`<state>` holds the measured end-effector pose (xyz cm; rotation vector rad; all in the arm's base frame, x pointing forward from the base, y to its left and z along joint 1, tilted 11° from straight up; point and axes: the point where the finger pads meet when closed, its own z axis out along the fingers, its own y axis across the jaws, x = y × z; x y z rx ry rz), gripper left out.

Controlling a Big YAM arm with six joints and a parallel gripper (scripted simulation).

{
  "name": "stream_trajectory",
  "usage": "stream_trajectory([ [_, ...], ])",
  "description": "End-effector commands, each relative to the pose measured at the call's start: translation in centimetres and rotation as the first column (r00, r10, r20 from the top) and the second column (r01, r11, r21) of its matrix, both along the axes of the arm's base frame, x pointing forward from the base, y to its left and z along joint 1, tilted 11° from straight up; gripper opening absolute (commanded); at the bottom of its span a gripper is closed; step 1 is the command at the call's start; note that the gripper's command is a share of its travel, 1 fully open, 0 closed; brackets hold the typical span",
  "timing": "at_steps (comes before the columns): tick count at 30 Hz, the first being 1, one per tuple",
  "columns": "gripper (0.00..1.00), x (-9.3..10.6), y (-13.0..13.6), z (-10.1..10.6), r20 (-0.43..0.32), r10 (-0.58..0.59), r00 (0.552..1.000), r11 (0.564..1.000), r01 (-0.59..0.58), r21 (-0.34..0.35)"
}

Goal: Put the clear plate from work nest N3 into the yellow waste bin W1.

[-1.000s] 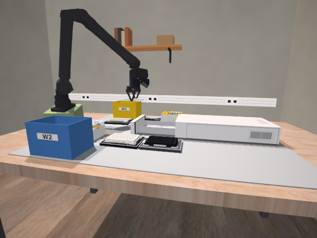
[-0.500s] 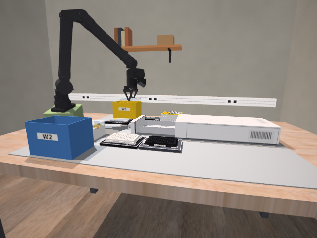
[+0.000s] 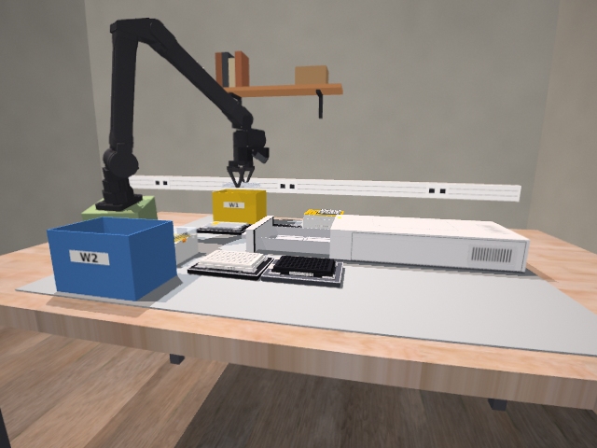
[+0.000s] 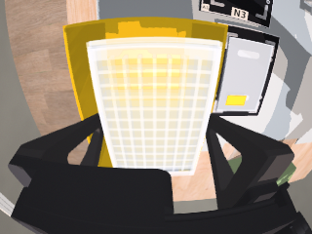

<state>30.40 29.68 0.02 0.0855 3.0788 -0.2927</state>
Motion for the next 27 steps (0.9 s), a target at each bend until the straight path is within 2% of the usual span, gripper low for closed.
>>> stream_trajectory([
  [1, 0.0, 0.4, 2.2, 1.3, 0.04, -0.016, 0.999, 0.999, 0.014, 0.046],
  [5, 0.0, -0.7, 2.4, 0.2, 0.024, -0.015, 1.0, 1.0, 0.014, 0.028],
  [8, 0.0, -0.8, 2.3, 0.2, 0.022, -0.015, 1.0, 1.0, 0.014, 0.024],
  [9, 0.0, -0.2, 2.1, 0.8, 0.027, -0.017, 0.999, 0.999, 0.016, 0.03],
  [25, 0.0, -0.2, 2.1, 0.8, 0.027, -0.017, 0.999, 0.999, 0.016, 0.03],
  [26, 0.0, -0.5, 1.2, -0.6, 0.012, -0.037, 0.999, 0.999, 0.037, 0.012],
  [27, 0.0, -0.7, 0.8, -0.9, 0.007, -0.039, 0.999, 0.999, 0.039, 0.006],
])
